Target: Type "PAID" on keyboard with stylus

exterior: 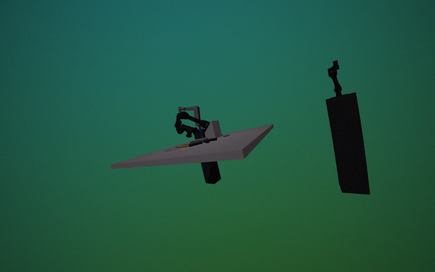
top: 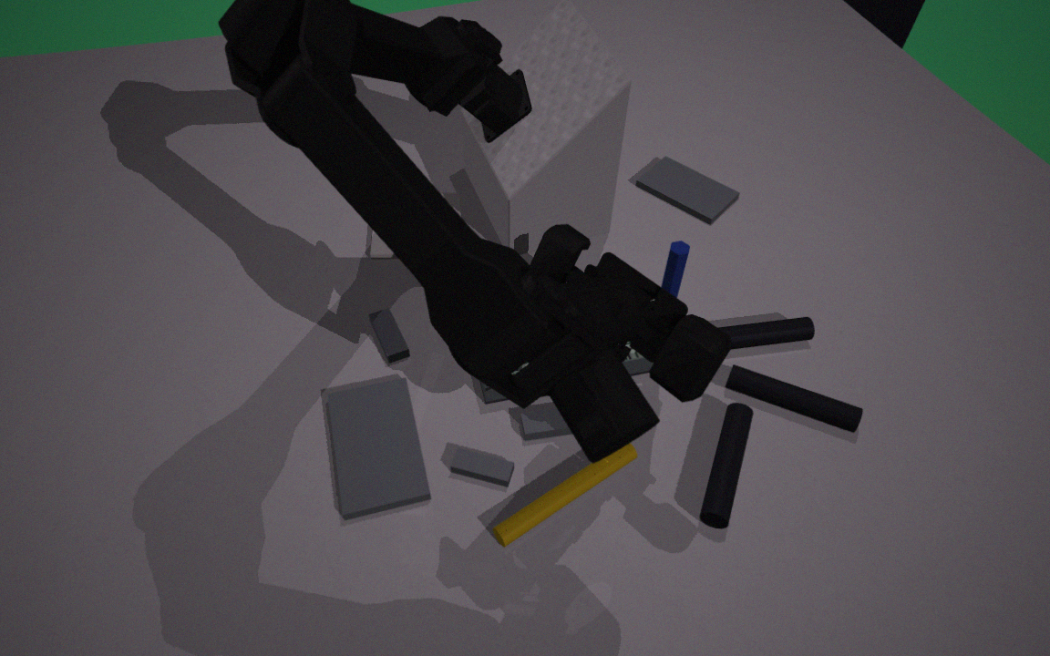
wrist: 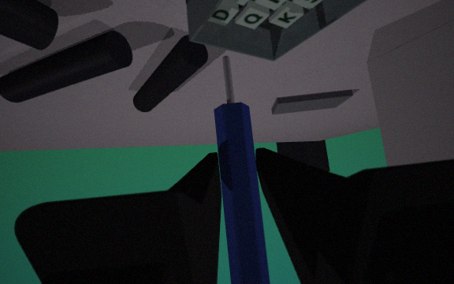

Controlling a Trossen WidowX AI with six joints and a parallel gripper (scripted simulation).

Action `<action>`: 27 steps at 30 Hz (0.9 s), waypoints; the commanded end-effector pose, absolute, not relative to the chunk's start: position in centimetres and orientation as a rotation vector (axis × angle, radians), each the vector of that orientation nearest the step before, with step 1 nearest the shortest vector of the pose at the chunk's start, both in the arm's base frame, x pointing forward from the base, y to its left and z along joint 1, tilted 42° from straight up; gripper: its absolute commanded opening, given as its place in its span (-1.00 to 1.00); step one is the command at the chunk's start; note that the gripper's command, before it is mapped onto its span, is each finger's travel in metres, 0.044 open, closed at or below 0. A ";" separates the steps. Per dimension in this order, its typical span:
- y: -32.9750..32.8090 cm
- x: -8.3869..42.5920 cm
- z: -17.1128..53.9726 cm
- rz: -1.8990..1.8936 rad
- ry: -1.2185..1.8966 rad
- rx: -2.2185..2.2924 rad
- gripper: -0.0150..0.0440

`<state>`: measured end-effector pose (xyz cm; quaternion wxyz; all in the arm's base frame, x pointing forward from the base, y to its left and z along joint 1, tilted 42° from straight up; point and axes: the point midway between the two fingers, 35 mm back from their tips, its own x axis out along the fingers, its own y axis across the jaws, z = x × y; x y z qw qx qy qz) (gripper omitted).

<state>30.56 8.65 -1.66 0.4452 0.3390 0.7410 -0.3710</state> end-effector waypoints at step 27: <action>7.7 30.9 -3.0 -0.923 1.838 0.837 -0.22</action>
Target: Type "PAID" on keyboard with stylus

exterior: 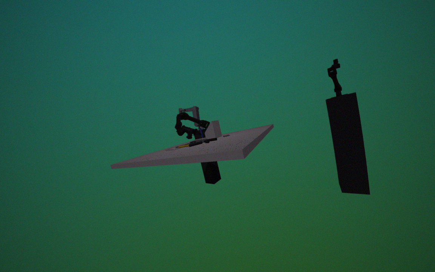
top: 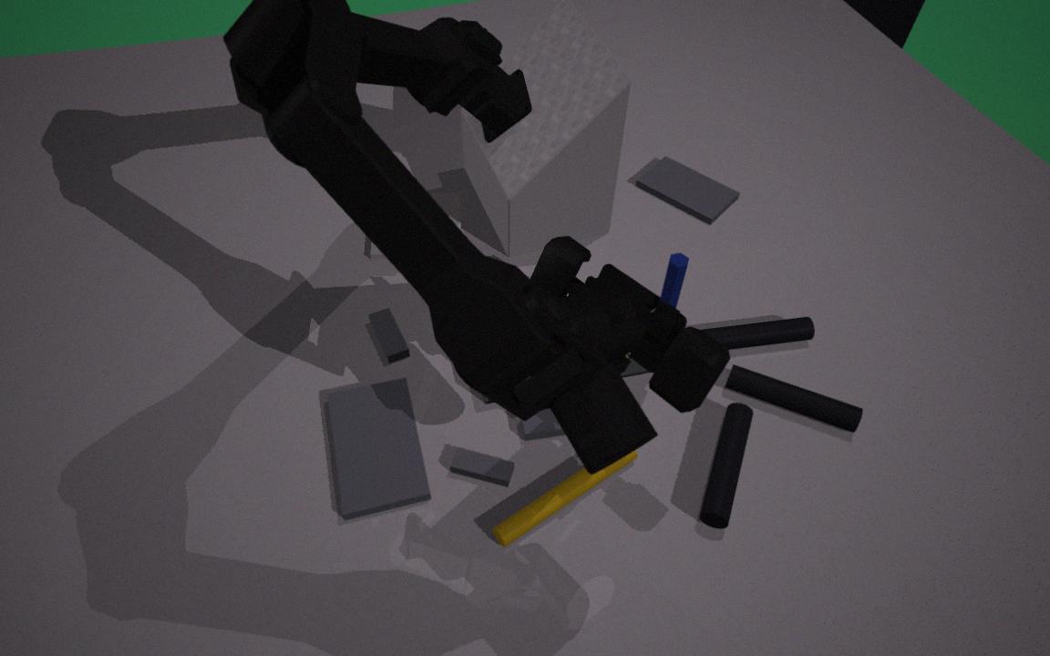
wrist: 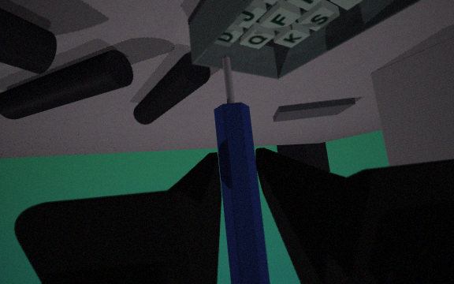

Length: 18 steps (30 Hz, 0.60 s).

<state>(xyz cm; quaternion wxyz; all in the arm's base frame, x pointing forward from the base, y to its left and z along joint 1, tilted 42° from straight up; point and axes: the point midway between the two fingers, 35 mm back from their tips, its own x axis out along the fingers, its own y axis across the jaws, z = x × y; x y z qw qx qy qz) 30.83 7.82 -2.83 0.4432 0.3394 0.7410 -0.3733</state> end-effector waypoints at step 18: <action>7.2 31.0 -3.6 -0.923 1.838 0.837 -0.22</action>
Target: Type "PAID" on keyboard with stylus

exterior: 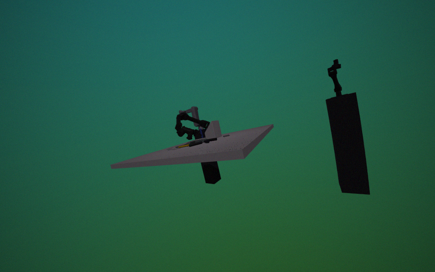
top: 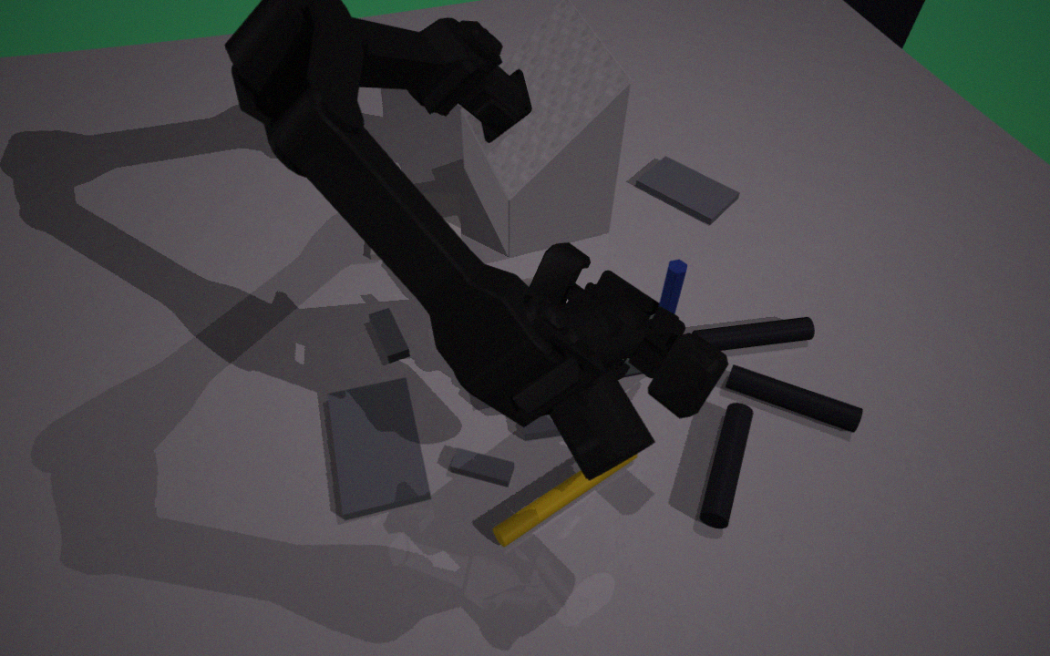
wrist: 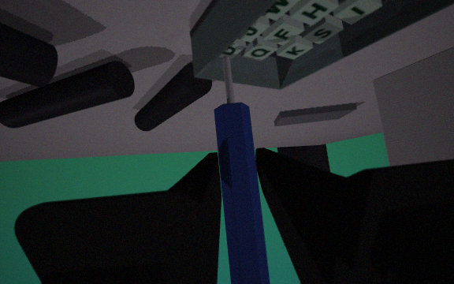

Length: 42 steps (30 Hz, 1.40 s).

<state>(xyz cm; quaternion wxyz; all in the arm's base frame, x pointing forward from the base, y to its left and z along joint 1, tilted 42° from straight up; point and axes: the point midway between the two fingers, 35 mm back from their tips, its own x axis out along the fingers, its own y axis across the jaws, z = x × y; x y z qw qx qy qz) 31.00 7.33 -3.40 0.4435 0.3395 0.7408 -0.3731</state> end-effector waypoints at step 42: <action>9.4 30.3 -1.4 -0.919 1.843 0.827 -0.22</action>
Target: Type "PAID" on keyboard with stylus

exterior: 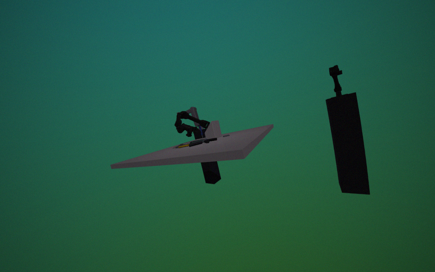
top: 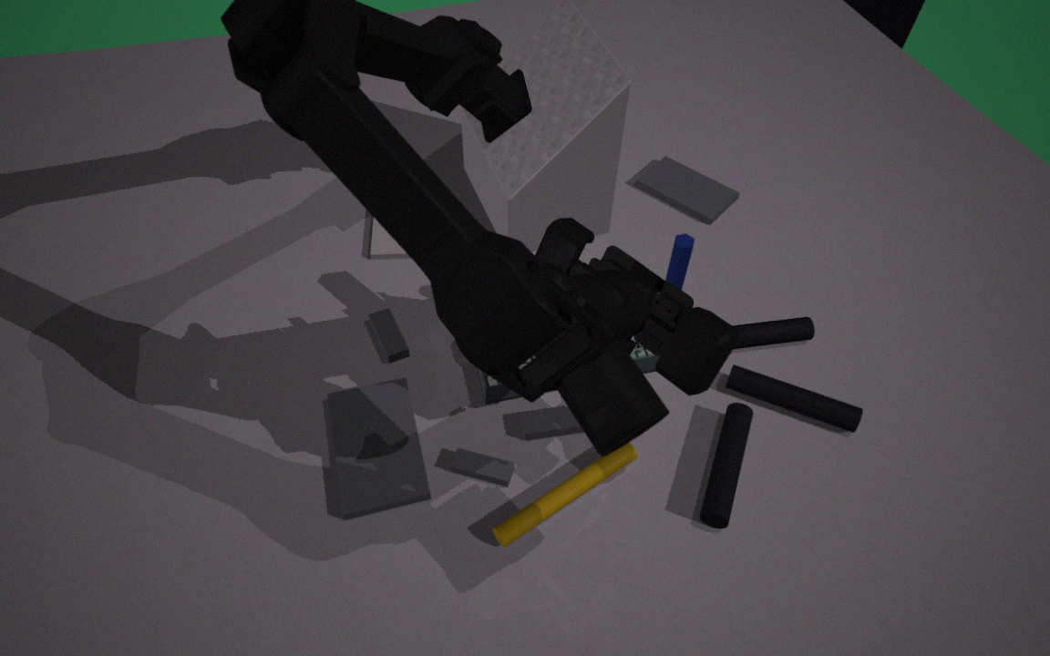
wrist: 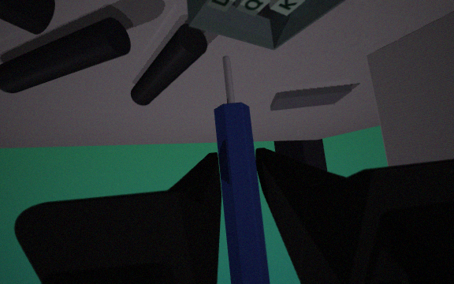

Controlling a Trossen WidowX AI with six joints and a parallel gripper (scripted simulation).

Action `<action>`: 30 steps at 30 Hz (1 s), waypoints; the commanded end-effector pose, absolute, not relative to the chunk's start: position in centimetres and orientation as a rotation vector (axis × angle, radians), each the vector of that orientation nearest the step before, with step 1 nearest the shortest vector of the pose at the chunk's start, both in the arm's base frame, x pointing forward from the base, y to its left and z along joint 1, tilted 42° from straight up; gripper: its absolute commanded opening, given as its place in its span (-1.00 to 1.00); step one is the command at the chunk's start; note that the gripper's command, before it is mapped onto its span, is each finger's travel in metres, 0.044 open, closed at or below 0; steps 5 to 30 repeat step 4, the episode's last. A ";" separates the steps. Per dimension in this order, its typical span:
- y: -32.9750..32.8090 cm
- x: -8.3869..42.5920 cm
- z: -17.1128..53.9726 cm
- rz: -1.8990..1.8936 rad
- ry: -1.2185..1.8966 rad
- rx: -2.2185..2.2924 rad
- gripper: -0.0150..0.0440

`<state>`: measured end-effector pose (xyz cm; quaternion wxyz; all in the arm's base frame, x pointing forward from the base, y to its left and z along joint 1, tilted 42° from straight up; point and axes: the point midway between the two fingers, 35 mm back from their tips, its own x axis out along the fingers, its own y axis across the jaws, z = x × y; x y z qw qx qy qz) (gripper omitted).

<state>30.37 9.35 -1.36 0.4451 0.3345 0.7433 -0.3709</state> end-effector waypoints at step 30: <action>9.4 30.3 -1.4 -0.919 1.843 0.827 -0.22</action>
